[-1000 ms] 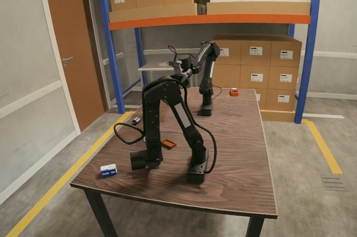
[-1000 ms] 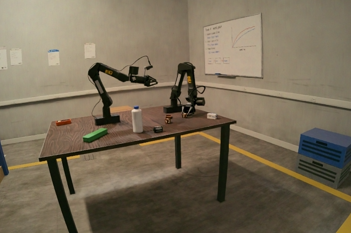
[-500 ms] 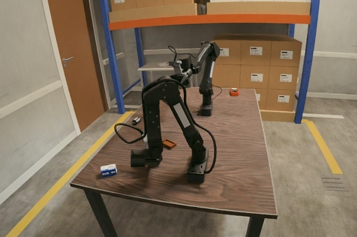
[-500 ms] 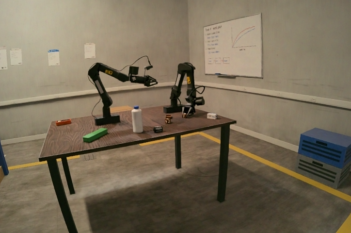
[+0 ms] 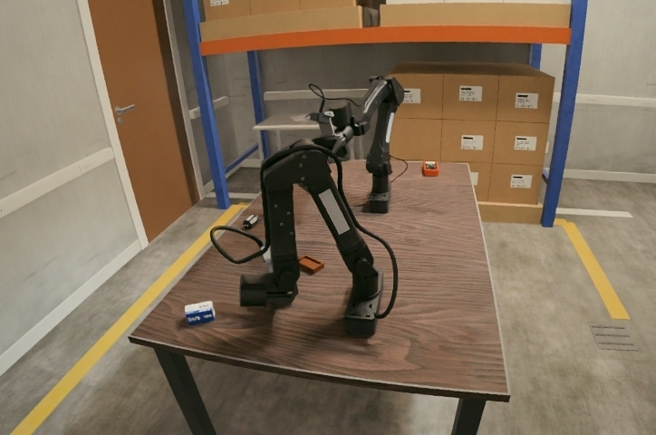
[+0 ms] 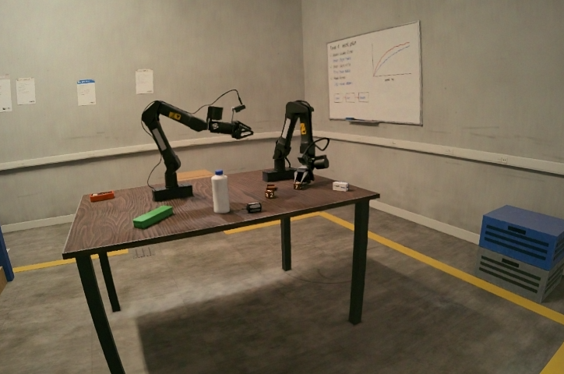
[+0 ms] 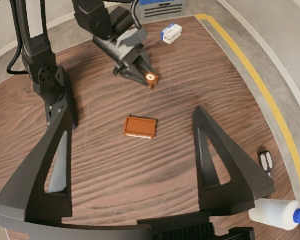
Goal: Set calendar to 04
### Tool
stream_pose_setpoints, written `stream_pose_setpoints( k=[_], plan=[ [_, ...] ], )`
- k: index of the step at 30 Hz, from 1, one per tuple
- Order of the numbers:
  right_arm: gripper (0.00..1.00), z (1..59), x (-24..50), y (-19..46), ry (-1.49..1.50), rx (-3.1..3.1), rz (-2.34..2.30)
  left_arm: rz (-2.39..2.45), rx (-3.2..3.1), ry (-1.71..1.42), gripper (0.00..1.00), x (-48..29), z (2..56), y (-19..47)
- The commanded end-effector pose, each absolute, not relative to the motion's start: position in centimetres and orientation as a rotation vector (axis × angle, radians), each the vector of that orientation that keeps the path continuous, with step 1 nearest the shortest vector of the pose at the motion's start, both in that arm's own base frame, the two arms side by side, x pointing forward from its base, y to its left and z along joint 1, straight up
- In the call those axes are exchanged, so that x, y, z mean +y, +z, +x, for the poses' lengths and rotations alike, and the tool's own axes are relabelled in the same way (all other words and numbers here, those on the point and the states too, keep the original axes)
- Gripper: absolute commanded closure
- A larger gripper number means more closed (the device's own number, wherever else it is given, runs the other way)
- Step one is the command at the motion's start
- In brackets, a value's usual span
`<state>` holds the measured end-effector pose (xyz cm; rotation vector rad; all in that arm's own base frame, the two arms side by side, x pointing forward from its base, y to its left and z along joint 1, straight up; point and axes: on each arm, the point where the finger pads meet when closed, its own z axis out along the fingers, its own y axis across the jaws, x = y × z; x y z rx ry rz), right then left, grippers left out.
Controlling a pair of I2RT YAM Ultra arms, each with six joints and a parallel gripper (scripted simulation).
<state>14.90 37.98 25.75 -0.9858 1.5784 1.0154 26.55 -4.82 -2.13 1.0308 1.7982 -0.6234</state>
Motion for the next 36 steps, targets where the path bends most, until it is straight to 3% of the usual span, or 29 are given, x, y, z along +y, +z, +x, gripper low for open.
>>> stream_pose_setpoints(
  k=[1,4,6,7,8,10,11,24,36],
  plan=[
    [0.0,15.1,38.4,28.1,1.034,1.517,-0.959,1.019,1.792,-0.664,0.73,-5.2,26.1,-2.2],
    [0.0,15.1,38.4,28.1,1.034,1.517,-0.959,1.019,1.792,-0.664,0.74,-5.2,26.1,-2.2],
    [0.0,15.1,38.4,28.1,1.034,1.517,-0.959,1.019,1.792,-0.664,0.97,-5.2,26.1,-2.2],
    [0.0,15.1,38.4,28.1,1.034,1.517,-0.959,1.019,1.792,-0.664,1.0,-5.2,26.1,-2.2],
    [0.0,15.1,38.4,28.1,1.034,1.517,-0.959,1.019,1.792,-0.664,1.0,-5.2,26.1,-2.2],
    [0.0,15.1,38.4,28.1,1.034,1.517,-0.959,1.024,1.786,-0.655,0.77,-5.2,26.3,-1.9],
    [0.0,15.1,38.4,28.1,1.034,1.517,-0.959,1.024,1.785,-0.653,0.74,-5.1,26.3,-1.8],
    [0.0,15.1,38.4,28.1,1.034,1.517,-0.959,1.031,1.775,-0.635,0.74,-4.8,26.8,4.4],
    [0.0,15.1,38.4,28.1,1.034,1.517,-0.959,1.057,1.742,-0.543,0.74,-5.0,27.0,0.5]
  ],
)
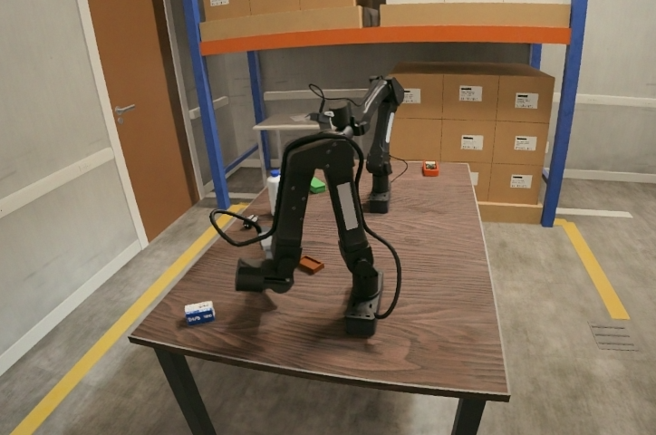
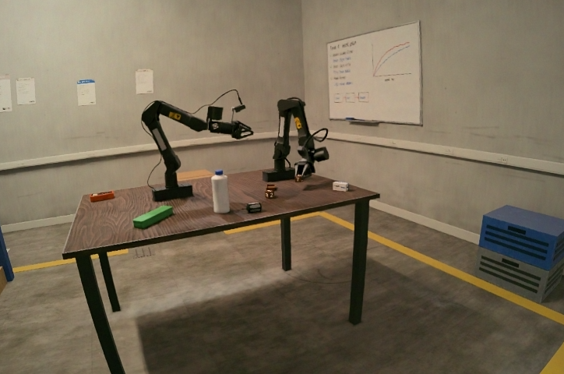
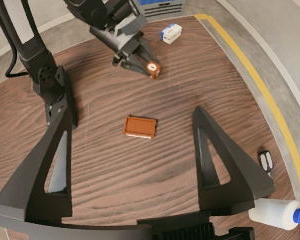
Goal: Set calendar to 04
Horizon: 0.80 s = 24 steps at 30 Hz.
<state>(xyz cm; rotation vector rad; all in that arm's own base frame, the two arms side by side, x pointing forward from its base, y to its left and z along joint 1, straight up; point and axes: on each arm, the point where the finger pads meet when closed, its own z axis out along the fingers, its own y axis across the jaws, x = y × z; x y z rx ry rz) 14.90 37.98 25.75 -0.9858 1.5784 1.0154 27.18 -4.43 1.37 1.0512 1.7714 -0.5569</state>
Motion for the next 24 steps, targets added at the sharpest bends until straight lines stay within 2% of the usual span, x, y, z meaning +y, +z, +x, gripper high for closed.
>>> stream_pose_setpoints(
  k=[1,12,18,24],
  plan=[
    [0.0,15.1,38.4,28.1,1.034,1.517,-0.959,1.057,1.742,-0.543,0.74,-5.0,27.0,0.5],
    [0.0,15.1,38.4,28.1,1.034,1.517,-0.959,1.001,1.854,-0.619,0.74,-5.3,26.0,-1.7],
    [0.0,15.1,38.4,28.1,1.034,1.517,-0.959,0.927,2.048,-0.692,0.74,-5.0,27.4,-2.6],
    [0.0,15.1,38.4,28.1,1.034,1.517,-0.959,0.866,2.283,-0.696,0.74,-5.8,32.4,-2.0]
  ],
)
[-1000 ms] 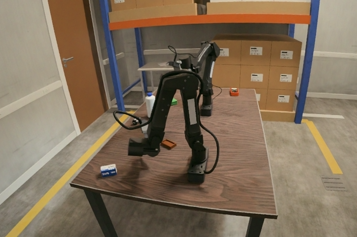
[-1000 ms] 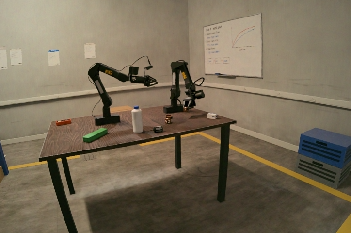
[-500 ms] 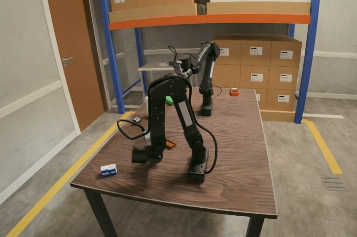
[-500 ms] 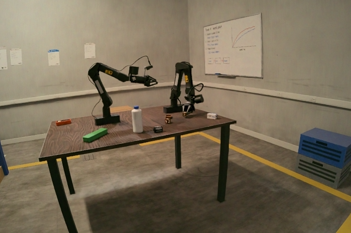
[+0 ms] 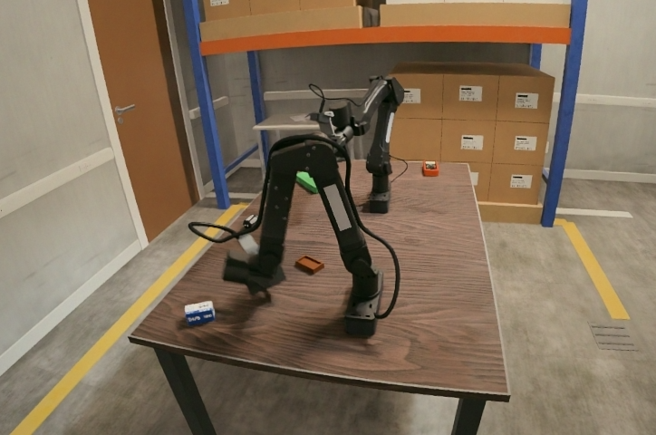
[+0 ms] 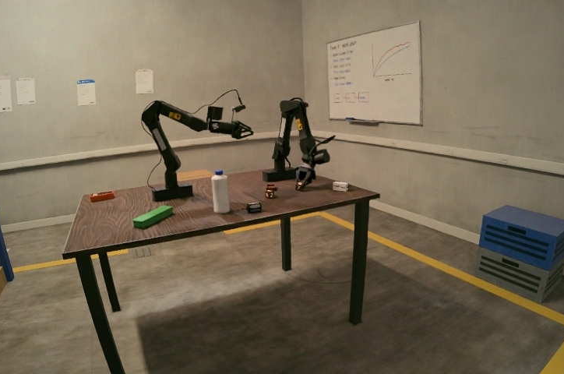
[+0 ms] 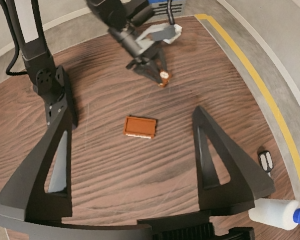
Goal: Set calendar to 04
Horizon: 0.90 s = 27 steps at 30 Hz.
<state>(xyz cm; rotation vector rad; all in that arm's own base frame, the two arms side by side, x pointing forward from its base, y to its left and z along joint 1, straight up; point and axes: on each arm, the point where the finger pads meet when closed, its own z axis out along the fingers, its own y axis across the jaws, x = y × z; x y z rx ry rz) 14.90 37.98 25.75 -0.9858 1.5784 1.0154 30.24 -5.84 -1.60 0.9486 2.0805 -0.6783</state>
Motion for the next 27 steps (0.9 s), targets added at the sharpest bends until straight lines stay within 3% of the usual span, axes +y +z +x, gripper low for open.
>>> stream_pose_setpoints(
  k=[1,9,27],
  plan=[
    [0.0,15.1,38.4,28.1,1.034,1.517,-0.959,0.844,2.322,-0.695,0.74,-6.0,33.2,-1.7],
    [0.0,15.1,38.4,28.1,1.034,1.517,-0.959,0.683,2.528,-0.657,0.74,-6.3,36.2,-0.3],
    [0.0,15.1,38.4,28.1,1.034,1.517,-0.959,0.156,3.053,-0.415,0.74,-4.1,35.2,0.4]
  ],
)
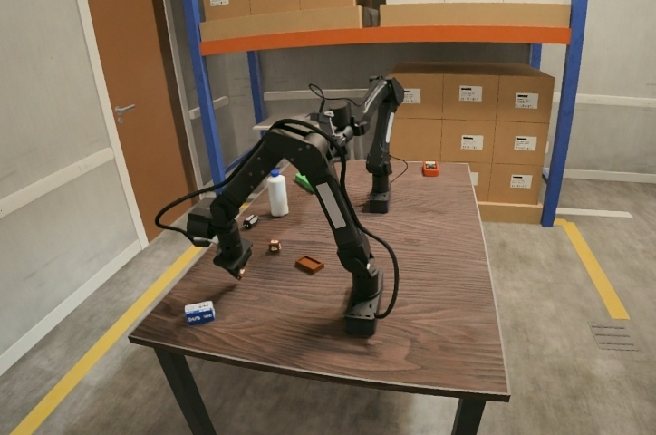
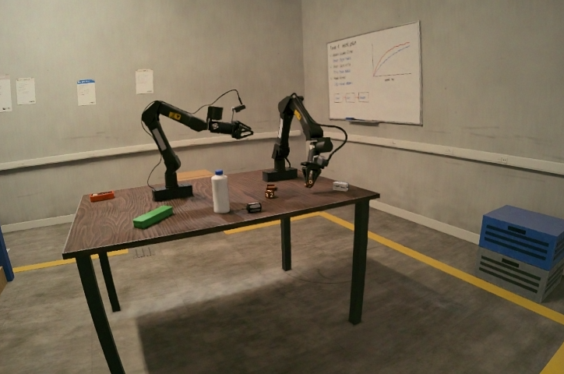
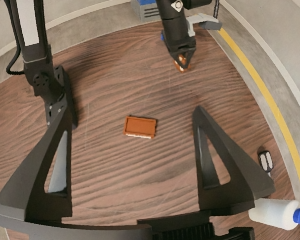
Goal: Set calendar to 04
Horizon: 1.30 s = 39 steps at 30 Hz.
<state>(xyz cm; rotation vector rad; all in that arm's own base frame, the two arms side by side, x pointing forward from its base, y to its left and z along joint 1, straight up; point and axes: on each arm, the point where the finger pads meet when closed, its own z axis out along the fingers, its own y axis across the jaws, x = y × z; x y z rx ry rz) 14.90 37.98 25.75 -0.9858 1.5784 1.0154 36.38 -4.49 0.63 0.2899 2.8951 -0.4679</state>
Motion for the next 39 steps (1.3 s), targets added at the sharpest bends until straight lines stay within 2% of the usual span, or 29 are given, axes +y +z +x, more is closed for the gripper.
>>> stream_pose_setpoints(
  k=[1,6,16,39],
  plan=[
    [0.0,15.1,38.4,28.1,1.034,1.517,-0.959,0.156,3.053,-0.415,0.74,-4.1,35.2,0.4],
    [0.0,15.1,38.4,28.1,1.034,1.517,-0.959,-0.034,3.239,-0.234,0.74,-3.3,33.0,0.9],
    [0.0,15.1,38.4,28.1,1.034,1.517,-0.959,0.03,3.578,0.041,0.74,-4.8,26.4,-0.2],
    [0.0,15.1,38.4,28.1,1.034,1.517,-0.959,0.063,3.569,0.016,0.74,-5.4,26.8,-1.4]
  ],
)
